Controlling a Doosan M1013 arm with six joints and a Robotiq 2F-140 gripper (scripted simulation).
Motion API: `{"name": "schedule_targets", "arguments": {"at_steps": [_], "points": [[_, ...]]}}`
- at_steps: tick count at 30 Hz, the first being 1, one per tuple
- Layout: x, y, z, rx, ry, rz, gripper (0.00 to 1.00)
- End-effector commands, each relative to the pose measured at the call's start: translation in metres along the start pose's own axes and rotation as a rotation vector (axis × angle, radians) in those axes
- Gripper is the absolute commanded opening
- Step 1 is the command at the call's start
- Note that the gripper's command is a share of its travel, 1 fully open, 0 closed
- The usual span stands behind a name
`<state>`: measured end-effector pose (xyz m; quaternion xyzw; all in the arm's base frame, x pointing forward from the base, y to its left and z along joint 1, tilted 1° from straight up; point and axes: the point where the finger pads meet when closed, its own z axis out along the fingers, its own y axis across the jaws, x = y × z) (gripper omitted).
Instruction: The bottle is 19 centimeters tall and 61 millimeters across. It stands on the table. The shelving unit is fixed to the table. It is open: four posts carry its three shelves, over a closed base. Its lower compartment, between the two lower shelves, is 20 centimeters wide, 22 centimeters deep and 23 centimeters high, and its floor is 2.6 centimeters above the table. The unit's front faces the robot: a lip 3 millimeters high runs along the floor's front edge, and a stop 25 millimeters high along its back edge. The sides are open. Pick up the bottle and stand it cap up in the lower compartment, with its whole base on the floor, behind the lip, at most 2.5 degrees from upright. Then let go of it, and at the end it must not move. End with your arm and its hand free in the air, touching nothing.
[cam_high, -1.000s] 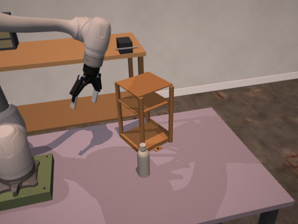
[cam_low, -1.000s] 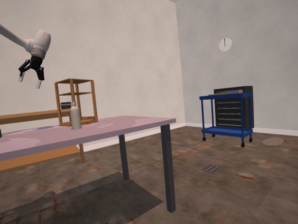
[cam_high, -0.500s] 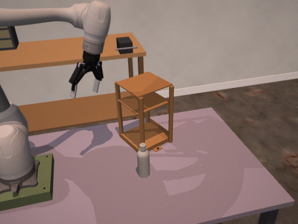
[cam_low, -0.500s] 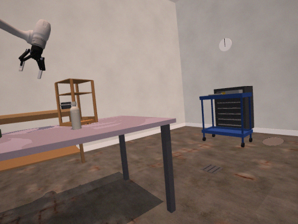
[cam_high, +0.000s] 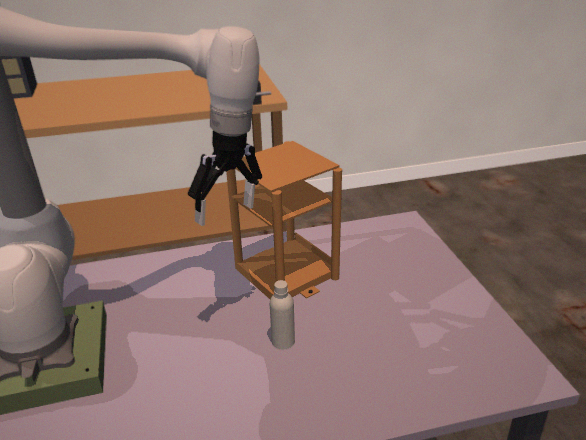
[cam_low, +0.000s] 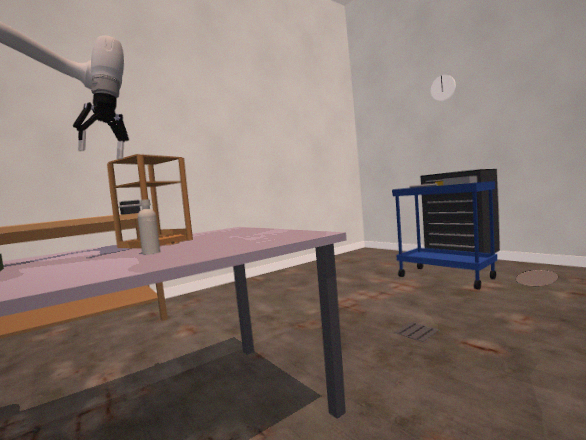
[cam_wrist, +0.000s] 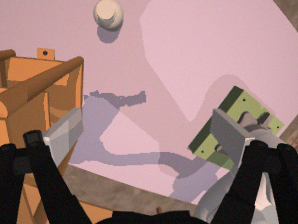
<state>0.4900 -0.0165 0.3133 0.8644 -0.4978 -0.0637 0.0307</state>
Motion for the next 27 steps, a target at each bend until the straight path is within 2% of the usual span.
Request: {"name": "schedule_targets", "arguments": {"at_steps": [1, 6, 8, 10, 25, 26, 27], "points": [[0.038, -0.017, 0.007, 0.038, 0.017, 0.043, 1.0], [0.095, -0.04, 0.018, 0.093, 0.044, 0.11, 1.0], [0.095, -0.04, 0.018, 0.093, 0.044, 0.11, 1.0], [0.128, -0.052, 0.024, 0.124, 0.06, 0.147, 1.0], [0.131, -0.053, 0.025, 0.127, 0.062, 0.151, 1.0], [0.131, -0.053, 0.025, 0.127, 0.06, 0.151, 0.49], [0.131, -0.053, 0.025, 0.128, 0.052, 0.151, 0.49]]}}
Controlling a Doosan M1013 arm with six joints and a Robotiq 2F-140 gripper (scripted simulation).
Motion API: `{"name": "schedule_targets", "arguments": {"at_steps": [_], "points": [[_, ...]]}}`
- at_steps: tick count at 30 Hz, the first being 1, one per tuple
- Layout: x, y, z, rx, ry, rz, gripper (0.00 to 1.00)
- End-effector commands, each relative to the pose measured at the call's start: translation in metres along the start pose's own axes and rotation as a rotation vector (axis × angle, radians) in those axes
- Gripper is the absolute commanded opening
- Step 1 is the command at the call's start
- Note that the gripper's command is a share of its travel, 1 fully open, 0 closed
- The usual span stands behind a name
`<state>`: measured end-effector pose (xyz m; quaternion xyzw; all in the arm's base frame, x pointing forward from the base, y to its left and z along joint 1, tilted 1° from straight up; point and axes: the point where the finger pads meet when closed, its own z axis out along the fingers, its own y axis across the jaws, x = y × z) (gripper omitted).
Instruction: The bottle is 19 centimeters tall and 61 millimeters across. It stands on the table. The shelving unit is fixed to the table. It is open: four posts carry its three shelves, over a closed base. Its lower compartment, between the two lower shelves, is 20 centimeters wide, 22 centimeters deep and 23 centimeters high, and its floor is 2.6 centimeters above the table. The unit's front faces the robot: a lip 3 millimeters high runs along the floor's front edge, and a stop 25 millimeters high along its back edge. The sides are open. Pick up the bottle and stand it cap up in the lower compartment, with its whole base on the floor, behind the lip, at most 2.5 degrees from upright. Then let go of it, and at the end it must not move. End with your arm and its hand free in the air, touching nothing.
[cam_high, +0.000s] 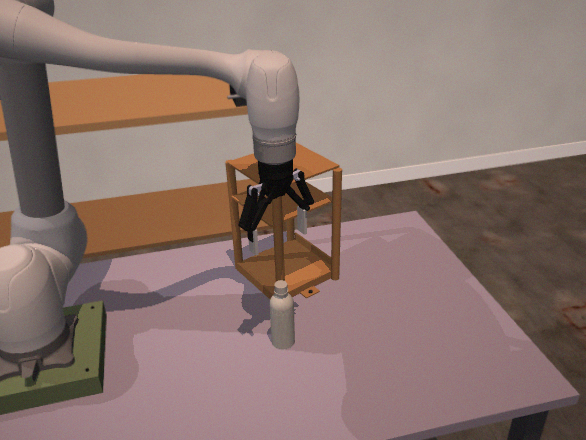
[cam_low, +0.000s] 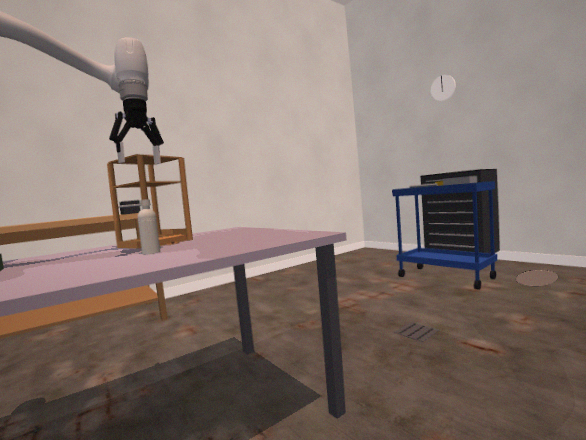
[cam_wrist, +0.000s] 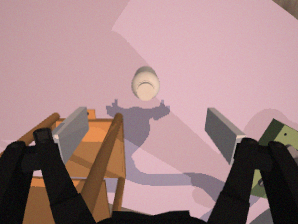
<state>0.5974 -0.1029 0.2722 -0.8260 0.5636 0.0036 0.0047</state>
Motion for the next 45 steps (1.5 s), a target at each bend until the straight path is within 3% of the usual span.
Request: {"name": "schedule_targets", "arguments": {"at_steps": [1, 4, 13, 15, 16, 30, 32, 33, 36, 38, 45], "points": [[-0.0003, -0.0001, 0.0004, 0.001, -0.029, 0.0, 0.49], [-0.001, -0.0016, 0.0012, 0.009, -0.201, -0.003, 0.49], [-0.0015, -0.0008, 0.0029, 0.007, -0.574, -0.003, 0.49], [-0.0015, -0.0008, 0.0029, 0.007, -0.574, -0.003, 0.49], [-0.0018, -0.0007, 0.0036, 0.006, -0.695, -0.002, 0.49], [-0.0039, -0.0008, 0.0067, 0.002, -1.284, -0.001, 0.49], [-0.0039, -0.0008, 0.0067, 0.002, -1.284, -0.001, 0.49], [-0.0038, -0.0008, 0.0071, 0.003, -1.379, -0.001, 0.49], [-0.0042, -0.0009, 0.0077, 0.002, -1.513, -0.001, 0.49], [-0.0039, -0.0009, 0.0079, 0.003, -1.563, -0.001, 0.49], [-0.0038, -0.0009, 0.0081, 0.003, -1.569, -0.001, 0.49]]}}
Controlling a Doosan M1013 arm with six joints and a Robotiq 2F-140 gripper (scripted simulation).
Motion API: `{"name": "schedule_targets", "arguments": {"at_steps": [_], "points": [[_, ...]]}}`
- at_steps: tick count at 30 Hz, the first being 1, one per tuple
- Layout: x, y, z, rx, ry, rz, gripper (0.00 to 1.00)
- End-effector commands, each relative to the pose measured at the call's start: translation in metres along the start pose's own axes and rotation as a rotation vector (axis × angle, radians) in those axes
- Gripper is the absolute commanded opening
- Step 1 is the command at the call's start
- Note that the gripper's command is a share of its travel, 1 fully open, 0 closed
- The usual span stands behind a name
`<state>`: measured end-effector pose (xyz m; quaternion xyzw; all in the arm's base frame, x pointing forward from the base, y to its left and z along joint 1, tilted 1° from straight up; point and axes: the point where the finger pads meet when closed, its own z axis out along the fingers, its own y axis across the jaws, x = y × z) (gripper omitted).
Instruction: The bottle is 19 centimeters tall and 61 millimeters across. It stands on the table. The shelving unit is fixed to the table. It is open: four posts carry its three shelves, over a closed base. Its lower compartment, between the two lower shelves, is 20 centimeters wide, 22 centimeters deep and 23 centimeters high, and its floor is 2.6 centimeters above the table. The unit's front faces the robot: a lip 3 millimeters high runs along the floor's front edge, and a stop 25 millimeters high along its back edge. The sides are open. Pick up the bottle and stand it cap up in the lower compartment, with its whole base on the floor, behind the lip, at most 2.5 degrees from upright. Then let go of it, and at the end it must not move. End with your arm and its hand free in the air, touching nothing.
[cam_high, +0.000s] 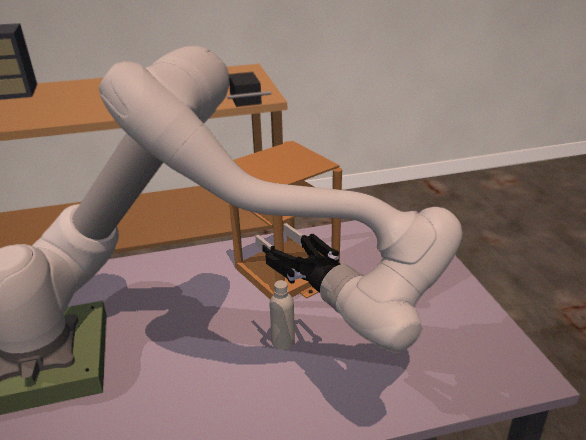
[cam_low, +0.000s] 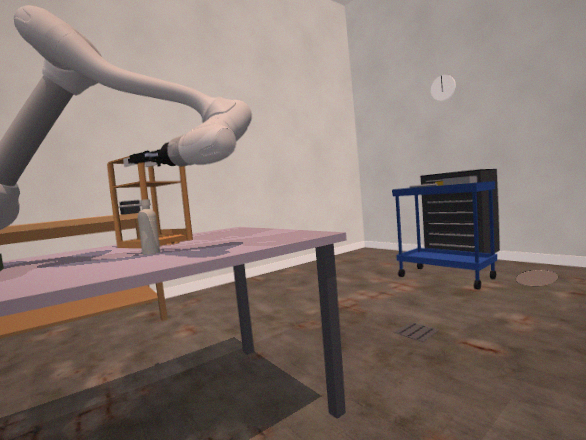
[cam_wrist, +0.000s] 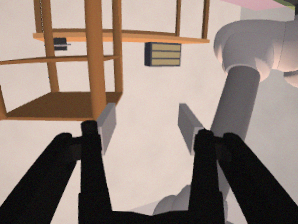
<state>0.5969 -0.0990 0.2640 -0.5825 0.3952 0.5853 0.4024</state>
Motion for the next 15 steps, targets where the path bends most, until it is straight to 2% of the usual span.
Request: {"name": "schedule_targets", "arguments": {"at_steps": [1, 15], "points": [[0.0, 0.0, 0.0, 0.0, 0.0, 0.0, 0.49], [0.0048, 0.0, 0.0001, -0.001, -0.001, 0.002, 0.49]]}}
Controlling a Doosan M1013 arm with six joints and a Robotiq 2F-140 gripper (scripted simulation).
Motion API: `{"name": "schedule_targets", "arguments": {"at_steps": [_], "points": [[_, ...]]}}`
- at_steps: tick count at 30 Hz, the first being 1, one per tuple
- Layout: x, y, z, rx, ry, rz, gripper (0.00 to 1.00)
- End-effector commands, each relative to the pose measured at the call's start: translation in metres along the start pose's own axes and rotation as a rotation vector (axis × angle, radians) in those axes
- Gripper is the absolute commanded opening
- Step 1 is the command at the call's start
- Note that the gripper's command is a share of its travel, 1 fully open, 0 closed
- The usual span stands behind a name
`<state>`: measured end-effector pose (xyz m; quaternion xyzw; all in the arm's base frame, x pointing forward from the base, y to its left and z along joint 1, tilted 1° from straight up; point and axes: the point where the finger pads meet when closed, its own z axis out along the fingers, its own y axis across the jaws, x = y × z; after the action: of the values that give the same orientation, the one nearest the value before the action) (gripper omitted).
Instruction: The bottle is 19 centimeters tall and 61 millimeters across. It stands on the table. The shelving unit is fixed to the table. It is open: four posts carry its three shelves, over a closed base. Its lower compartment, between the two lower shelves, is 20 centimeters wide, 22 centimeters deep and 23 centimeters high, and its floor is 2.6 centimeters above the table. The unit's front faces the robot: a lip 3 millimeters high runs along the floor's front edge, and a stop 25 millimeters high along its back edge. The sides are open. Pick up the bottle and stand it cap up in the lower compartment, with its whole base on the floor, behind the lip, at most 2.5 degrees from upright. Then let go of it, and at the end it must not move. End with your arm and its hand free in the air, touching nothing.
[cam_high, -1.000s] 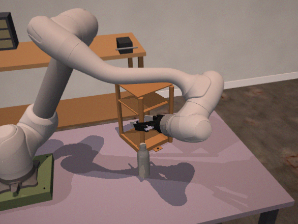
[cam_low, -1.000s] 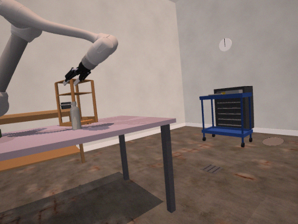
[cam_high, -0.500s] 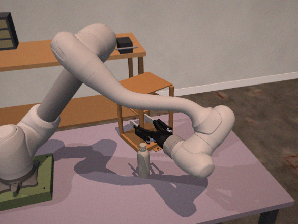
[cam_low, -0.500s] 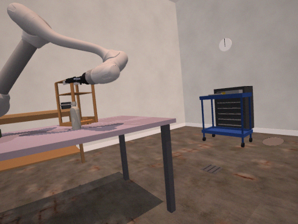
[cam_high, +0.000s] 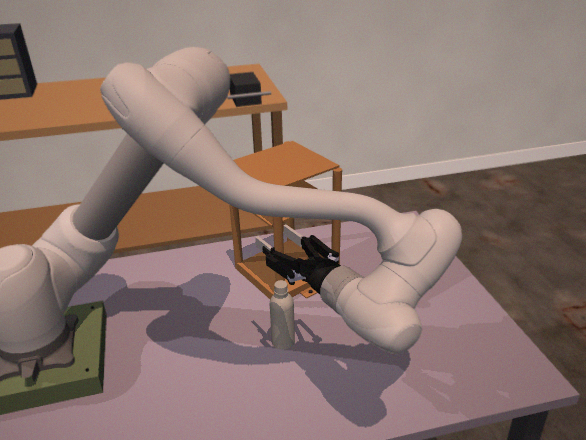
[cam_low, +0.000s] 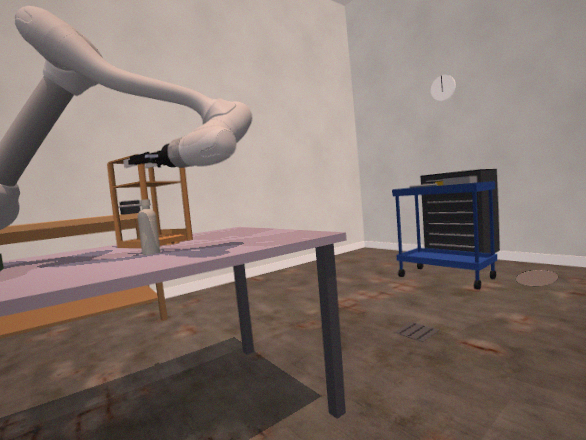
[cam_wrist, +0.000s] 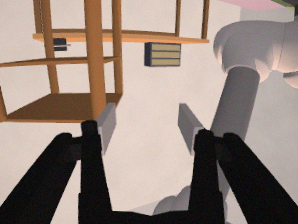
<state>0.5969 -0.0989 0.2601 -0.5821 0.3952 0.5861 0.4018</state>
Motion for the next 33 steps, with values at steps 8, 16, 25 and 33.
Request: {"name": "schedule_targets", "arguments": {"at_steps": [8, 16, 25, 33], "points": [[0.008, 0.0, 0.0, 0.0, 0.0, 0.0, 0.49], [0.021, 0.0, 0.0, 0.0, 0.0, 0.0, 0.49], [0.037, 0.0, 0.0, 0.0, 0.0, 0.0, 0.49], [0.059, 0.0, 0.0, 0.0, 0.0, 0.0, 0.49]]}}
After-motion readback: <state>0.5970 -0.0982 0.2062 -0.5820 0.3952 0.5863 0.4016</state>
